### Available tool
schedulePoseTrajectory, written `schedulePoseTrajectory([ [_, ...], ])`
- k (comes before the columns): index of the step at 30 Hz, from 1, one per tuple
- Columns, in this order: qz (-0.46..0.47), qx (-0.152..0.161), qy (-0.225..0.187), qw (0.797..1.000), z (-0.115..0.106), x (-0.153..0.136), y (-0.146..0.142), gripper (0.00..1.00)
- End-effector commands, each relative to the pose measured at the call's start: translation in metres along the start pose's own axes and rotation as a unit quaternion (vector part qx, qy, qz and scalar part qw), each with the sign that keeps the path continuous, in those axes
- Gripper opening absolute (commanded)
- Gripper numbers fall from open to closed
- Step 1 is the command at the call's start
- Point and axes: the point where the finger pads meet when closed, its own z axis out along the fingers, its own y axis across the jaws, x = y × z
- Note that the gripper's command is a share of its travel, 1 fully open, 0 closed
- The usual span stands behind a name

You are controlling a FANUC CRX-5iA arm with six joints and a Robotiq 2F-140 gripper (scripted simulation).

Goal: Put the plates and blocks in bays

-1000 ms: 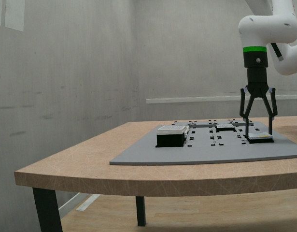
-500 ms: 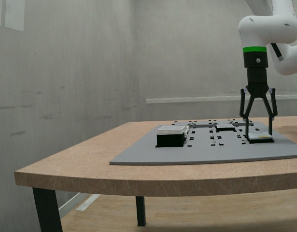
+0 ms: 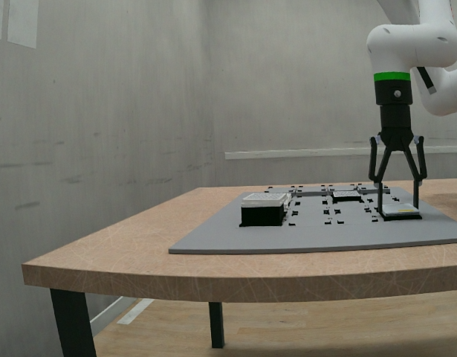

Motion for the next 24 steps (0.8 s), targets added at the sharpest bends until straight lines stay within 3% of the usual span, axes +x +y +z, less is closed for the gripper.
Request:
schedulePoseTrajectory([
  [1,0.000,0.001,0.000,1.000,-0.0003,-0.0004,-0.0004,0.61],
  [15,0.000,0.000,0.000,1.000,-0.0004,-0.0004,-0.0004,0.61],
  [16,0.000,0.000,0.000,1.000,-0.0004,-0.0004,-0.0004,0.70],
  [24,0.000,0.000,0.000,1.000,-0.0003,-0.0004,-0.0004,0.70],
])
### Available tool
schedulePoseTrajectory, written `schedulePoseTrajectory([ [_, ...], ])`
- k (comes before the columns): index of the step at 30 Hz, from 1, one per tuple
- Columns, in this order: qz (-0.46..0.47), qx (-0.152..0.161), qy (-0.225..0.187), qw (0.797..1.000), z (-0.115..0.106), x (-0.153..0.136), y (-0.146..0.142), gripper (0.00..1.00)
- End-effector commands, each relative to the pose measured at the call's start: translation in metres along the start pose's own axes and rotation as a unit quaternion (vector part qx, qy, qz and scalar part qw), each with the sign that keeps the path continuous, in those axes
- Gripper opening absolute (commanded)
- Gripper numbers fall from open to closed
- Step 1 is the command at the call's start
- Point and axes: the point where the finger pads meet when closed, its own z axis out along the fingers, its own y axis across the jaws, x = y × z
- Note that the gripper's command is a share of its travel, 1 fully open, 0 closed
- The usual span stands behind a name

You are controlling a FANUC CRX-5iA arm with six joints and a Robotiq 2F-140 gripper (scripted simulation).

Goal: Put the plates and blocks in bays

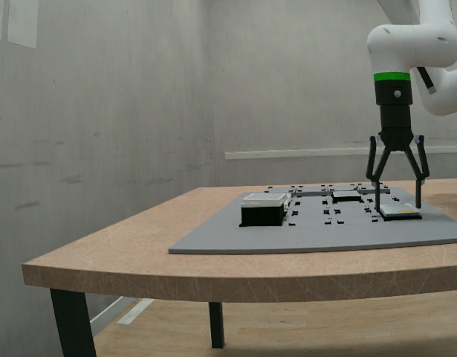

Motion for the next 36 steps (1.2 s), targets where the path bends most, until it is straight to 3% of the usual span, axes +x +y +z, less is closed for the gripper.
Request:
schedulePoseTrajectory([
  [1,0.000,0.001,0.000,1.000,-0.001,0.000,0.000,0.70],
  [21,0.000,0.001,-0.001,1.000,-0.002,-0.001,-0.001,0.70],
  [36,0.000,0.001,-0.001,1.000,-0.022,-0.001,-0.001,0.70],
])
